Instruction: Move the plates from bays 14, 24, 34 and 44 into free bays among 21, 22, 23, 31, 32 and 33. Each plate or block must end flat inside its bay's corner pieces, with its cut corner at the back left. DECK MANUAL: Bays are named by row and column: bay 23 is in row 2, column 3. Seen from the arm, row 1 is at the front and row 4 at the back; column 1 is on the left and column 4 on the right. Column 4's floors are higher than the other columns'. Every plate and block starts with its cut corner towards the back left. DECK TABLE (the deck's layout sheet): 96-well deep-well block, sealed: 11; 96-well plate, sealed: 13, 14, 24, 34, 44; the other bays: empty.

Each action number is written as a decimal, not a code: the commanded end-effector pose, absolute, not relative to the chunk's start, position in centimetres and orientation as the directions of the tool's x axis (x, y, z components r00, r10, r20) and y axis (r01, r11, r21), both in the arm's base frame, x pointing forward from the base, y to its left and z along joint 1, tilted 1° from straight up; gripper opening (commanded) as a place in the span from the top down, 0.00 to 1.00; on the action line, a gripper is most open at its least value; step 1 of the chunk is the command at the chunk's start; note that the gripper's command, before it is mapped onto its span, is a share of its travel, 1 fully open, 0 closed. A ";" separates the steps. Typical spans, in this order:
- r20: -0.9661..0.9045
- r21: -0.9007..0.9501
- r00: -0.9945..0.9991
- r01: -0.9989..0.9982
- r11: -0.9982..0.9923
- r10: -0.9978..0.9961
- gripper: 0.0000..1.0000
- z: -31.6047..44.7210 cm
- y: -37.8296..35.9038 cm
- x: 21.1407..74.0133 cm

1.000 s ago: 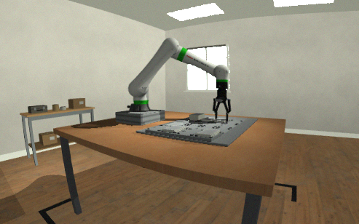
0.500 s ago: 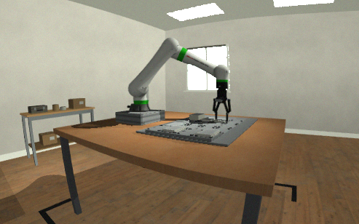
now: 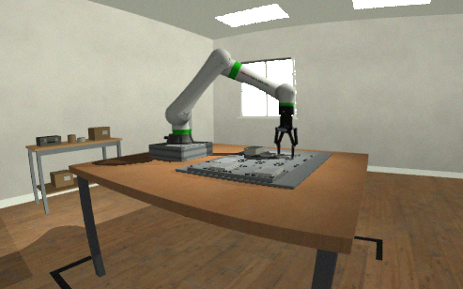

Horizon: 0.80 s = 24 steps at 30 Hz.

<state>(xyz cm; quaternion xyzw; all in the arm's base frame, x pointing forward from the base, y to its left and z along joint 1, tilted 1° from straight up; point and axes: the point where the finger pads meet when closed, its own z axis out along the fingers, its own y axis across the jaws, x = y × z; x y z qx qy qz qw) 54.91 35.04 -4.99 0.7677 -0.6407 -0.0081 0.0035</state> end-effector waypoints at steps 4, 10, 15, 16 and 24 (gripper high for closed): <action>-0.009 0.013 0.179 -0.984 -0.179 -0.984 0.90 -4.9 35.1 55.0; -0.009 0.013 0.179 -0.984 -0.179 -0.984 0.90 -4.9 35.1 55.0; -0.009 0.013 0.179 -0.984 -0.179 -0.984 0.90 -4.9 35.1 55.0; -0.009 0.013 0.179 -0.984 -0.179 -0.984 0.30 -4.9 35.1 55.0; -0.009 0.013 0.179 -0.984 -0.179 -0.984 0.30 -4.9 35.1 55.0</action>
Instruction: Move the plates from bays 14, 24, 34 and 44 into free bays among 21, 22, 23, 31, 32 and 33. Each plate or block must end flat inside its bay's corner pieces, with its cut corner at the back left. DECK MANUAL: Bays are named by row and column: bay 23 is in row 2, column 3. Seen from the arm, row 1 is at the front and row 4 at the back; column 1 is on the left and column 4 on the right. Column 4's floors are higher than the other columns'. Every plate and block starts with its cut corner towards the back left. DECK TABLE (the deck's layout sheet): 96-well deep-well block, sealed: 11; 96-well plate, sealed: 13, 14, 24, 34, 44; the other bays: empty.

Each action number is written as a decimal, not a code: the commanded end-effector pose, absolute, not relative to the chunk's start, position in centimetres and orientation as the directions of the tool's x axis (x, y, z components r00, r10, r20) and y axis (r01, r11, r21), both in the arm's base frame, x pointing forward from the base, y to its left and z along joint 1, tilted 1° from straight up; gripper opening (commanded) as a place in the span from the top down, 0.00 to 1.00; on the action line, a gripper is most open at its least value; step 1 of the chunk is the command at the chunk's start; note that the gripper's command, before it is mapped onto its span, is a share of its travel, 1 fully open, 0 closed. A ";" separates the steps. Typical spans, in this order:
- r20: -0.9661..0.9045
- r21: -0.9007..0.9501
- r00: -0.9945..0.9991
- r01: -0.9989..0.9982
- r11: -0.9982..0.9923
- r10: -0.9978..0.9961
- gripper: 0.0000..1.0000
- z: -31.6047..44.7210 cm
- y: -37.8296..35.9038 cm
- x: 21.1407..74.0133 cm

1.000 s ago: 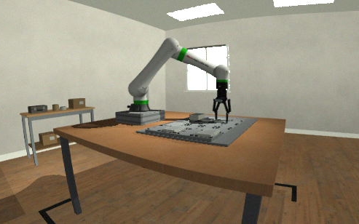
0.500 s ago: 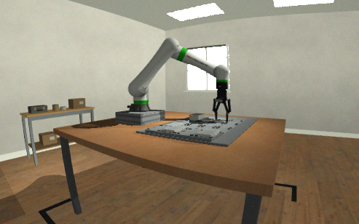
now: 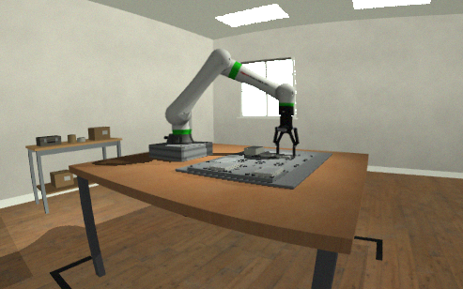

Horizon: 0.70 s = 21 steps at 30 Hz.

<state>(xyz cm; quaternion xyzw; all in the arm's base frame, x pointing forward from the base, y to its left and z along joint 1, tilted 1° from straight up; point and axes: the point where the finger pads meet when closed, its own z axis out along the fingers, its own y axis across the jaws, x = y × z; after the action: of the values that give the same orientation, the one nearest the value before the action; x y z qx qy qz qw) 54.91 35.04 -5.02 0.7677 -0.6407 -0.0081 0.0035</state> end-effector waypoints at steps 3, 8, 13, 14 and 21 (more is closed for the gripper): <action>-0.009 0.013 0.179 -0.984 -0.179 -0.984 0.30 -4.9 35.1 55.0; -0.009 0.013 0.179 -0.984 -0.179 -0.984 0.30 -4.9 35.1 55.0; -0.009 0.013 0.179 -0.984 -0.179 -0.984 0.30 -4.9 35.1 55.0; -0.009 0.013 0.179 -0.984 -0.179 -0.984 0.30 -4.9 35.1 55.0; -0.009 0.013 0.179 -0.984 -0.179 -0.984 0.30 -4.5 35.1 55.0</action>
<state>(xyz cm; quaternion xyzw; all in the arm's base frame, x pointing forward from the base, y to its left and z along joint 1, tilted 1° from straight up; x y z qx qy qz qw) 54.87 35.00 -4.99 0.7677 -0.6407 -0.0083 0.0042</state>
